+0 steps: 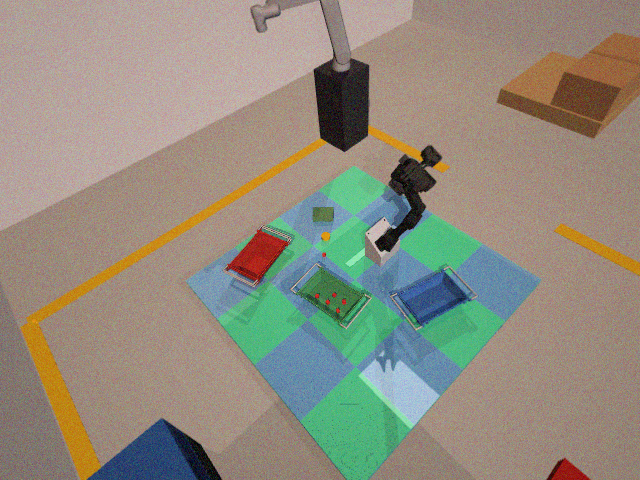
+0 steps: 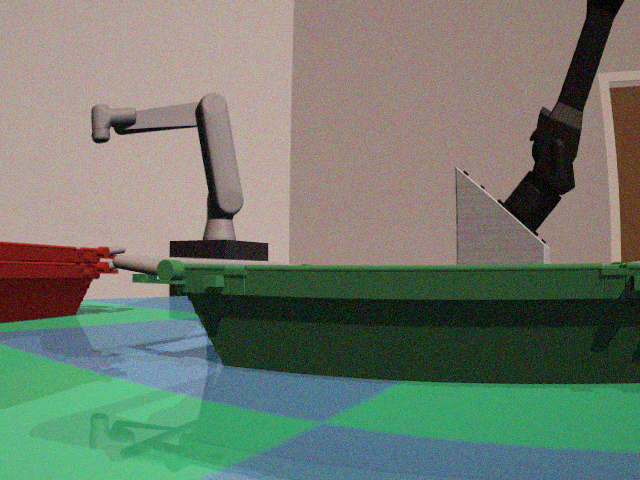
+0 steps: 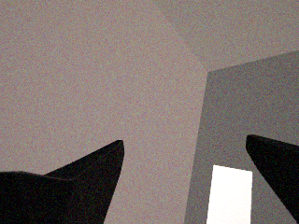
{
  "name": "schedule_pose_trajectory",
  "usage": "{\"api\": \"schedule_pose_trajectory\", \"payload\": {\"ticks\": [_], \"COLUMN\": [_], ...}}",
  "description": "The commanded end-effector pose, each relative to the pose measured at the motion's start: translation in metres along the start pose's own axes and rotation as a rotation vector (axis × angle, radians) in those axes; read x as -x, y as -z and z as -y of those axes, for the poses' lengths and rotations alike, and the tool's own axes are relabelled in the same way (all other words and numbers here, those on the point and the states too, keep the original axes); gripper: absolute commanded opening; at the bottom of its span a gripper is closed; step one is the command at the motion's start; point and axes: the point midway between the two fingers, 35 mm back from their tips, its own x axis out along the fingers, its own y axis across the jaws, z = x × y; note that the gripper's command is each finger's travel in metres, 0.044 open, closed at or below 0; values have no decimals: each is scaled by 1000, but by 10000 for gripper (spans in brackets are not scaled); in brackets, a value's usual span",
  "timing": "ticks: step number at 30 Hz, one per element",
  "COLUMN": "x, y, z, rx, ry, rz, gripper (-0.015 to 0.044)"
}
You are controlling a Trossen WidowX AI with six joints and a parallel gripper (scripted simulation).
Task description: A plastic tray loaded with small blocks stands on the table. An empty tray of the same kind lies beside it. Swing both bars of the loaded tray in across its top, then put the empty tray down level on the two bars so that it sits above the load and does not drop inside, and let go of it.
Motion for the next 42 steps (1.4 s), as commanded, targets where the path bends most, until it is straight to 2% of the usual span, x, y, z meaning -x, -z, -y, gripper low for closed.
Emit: {"api": "schedule_pose_trajectory", "payload": {"ticks": [1, 8, 12, 19, 28, 35, 42], "x": [0, 0, -6, -22, -28, -17, 11], "y": [0, 1, 15, 57, 82, 63, 13], "z": [0, -1, -17, -90, -223, -335, -442], "rx": [0, -4, -98, -421, -826, -1106, -1342], "ry": [0, 0, -5, -59, -226, -412, -653], "rz": [0, -2, -41, -187, -406, -580, -766], "gripper": [374, 190, 85, 81, 81, 81, 81]}}
